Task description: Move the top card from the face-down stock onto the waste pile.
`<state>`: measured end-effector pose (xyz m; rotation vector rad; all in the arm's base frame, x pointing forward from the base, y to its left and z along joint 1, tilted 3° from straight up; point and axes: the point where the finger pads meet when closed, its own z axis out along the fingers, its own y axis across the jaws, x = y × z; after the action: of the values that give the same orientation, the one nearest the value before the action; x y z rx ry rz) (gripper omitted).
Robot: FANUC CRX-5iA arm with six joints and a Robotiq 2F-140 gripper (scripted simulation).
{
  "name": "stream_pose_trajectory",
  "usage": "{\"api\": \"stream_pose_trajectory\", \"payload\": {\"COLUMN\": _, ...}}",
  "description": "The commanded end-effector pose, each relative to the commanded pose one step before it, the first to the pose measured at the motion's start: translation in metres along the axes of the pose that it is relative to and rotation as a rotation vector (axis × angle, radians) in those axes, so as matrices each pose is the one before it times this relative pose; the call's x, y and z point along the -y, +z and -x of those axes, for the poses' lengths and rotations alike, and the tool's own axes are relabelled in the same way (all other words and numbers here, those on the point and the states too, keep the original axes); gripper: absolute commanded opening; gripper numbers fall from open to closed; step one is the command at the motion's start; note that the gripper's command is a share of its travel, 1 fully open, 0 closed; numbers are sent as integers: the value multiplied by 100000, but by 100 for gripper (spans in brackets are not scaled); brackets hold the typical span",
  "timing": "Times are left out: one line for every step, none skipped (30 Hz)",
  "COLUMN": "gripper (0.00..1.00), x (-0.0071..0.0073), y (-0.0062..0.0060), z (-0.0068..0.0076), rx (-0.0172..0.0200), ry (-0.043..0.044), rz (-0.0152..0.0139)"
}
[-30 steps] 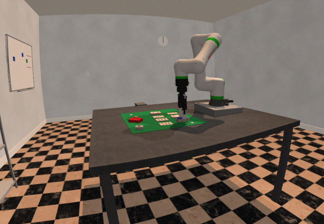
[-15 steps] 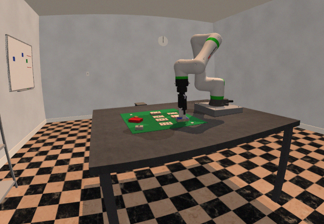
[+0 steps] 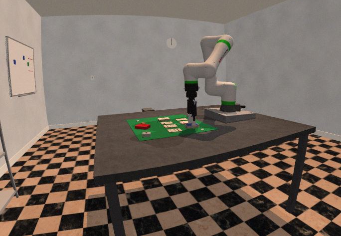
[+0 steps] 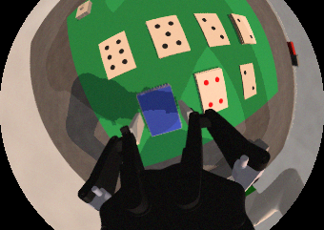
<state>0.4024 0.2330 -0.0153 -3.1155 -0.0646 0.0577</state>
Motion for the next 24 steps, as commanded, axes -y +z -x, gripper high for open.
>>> {"api": "stream_pose_trajectory", "payload": {"gripper": 50, "x": 7, "y": 49, "z": -18, "rx": -41, "ry": 3, "rz": -13}}
{"api": "stream_pose_trajectory", "payload": {"gripper": 50, "x": 0, "y": 5, "z": 0, "rx": 0, "ry": 0, "rz": 0}}
{"api": "stream_pose_trajectory", "payload": {"gripper": 50, "x": 0, "y": 1, "z": 0, "rx": 0, "ry": 0, "rz": 0}}
{"api": "stream_pose_trajectory", "payload": {"gripper": 50, "x": 0, "y": 0, "z": 0, "rx": 0, "ry": 0, "rz": 0}}
{"api": "stream_pose_trajectory", "payload": {"gripper": 50, "x": 0, "y": 0, "z": 0, "rx": 0, "ry": 0, "rz": 0}}
{"api": "stream_pose_trajectory", "payload": {"gripper": 50, "x": 0, "y": 0, "z": 0, "rx": 0, "ry": 0, "rz": 0}}
{"api": "stream_pose_trajectory", "payload": {"gripper": 50, "x": 0, "y": 0, "z": 0, "rx": 0, "ry": 0, "rz": 0}}
{"api": "stream_pose_trajectory", "payload": {"gripper": 50, "x": 0, "y": 0, "z": 0, "rx": 0, "ry": 0, "rz": 0}}
{"api": "stream_pose_trajectory", "payload": {"gripper": 50, "x": 0, "y": 0, "z": 0, "rx": 0, "ry": 0, "rz": 0}}
{"api": "stream_pose_trajectory", "payload": {"gripper": 50, "x": 0, "y": 0, "z": 0, "rx": 0, "ry": 0, "rz": 0}}
{"api": "stream_pose_trajectory", "payload": {"gripper": 50, "x": 0, "y": 0, "z": 0, "rx": 0, "ry": 0, "rz": 0}}
{"api": "stream_pose_trajectory", "payload": {"gripper": 50, "x": 0, "y": 0, "z": 0, "rx": 0, "ry": 0, "rz": 0}}
{"api": "stream_pose_trajectory", "payload": {"gripper": 50, "x": 0, "y": 0, "z": 0, "rx": 0, "ry": 0, "rz": 0}}
{"api": "stream_pose_trajectory", "payload": {"gripper": 43, "x": 0, "y": 0, "z": 0, "rx": 0, "ry": 0, "rz": 0}}
{"api": "stream_pose_trajectory", "payload": {"gripper": 43, "x": 0, "y": 0, "z": 0, "rx": 0, "ry": 0, "rz": 0}}
{"api": "stream_pose_trajectory", "payload": {"gripper": 43, "x": 0, "y": 0, "z": 0, "rx": 0, "ry": 0, "rz": 0}}
{"api": "stream_pose_trajectory", "payload": {"gripper": 43, "x": 0, "y": 0, "z": 0, "rx": 0, "ry": 0, "rz": 0}}
{"api": "stream_pose_trajectory", "payload": {"gripper": 43, "x": 0, "y": 0, "z": 0, "rx": 0, "ry": 0, "rz": 0}}
{"api": "stream_pose_trajectory", "payload": {"gripper": 43, "x": 0, "y": 0, "z": 0, "rx": 0, "ry": 0, "rz": 0}}
{"api": "stream_pose_trajectory", "payload": {"gripper": 43, "x": 0, "y": 0, "z": 0, "rx": 0, "ry": 0, "rz": 0}}
{"api": "stream_pose_trajectory", "payload": {"gripper": 43, "x": 0, "y": 0, "z": 0, "rx": 0, "ry": 0, "rz": 0}}
{"api": "stream_pose_trajectory", "payload": {"gripper": 43, "x": 0, "y": 0, "z": 0, "rx": 0, "ry": 0, "rz": 0}}
{"api": "stream_pose_trajectory", "payload": {"gripper": 43, "x": 0, "y": 0, "z": 0, "rx": 0, "ry": 0, "rz": 0}}
{"api": "stream_pose_trajectory", "payload": {"gripper": 43, "x": 0, "y": 0, "z": 0, "rx": 0, "ry": 0, "rz": 0}}
